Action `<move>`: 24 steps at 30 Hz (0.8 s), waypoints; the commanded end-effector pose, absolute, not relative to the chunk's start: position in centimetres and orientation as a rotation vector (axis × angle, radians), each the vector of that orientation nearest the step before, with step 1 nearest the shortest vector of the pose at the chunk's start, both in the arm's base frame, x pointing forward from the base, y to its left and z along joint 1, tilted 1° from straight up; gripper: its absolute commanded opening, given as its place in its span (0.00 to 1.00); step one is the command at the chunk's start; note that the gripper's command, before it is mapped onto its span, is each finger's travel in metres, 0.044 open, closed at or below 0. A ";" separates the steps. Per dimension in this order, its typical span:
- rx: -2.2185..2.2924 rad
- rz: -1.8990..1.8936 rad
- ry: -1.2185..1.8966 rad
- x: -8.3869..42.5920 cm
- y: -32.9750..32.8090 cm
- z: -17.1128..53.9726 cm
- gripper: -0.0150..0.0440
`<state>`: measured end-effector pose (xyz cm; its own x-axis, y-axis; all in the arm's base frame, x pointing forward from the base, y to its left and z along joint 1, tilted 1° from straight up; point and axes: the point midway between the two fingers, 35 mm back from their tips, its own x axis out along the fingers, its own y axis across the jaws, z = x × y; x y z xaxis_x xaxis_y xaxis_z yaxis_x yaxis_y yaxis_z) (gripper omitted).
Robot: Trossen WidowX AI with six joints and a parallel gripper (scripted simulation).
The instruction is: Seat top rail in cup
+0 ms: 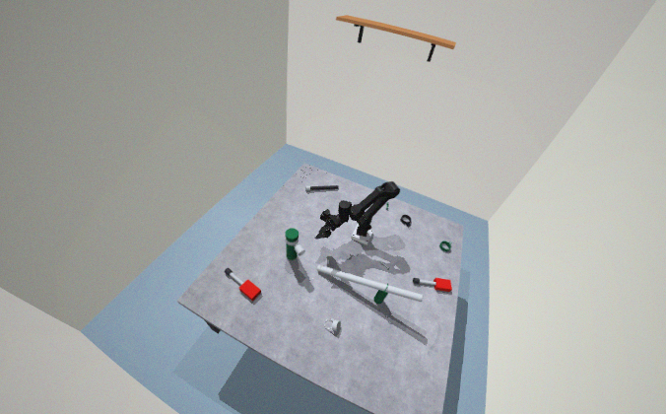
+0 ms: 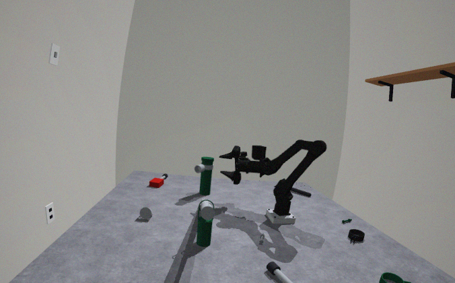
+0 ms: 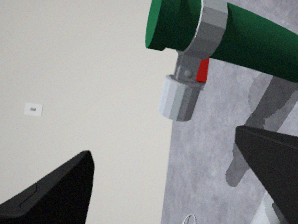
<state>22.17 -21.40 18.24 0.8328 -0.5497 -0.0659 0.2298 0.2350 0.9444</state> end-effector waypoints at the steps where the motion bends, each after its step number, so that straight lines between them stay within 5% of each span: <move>1: 1.220 -0.549 -0.299 22.3 -21.4 18.3 0.98; 14: 0.827 -0.597 0.332 31.0 -19.3 20.9 1.00; 24: 0.348 -0.414 0.856 33.0 -13.0 23.8 1.00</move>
<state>32.56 -16.26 22.44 0.7047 -0.2769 -0.6532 0.6095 0.7077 0.3574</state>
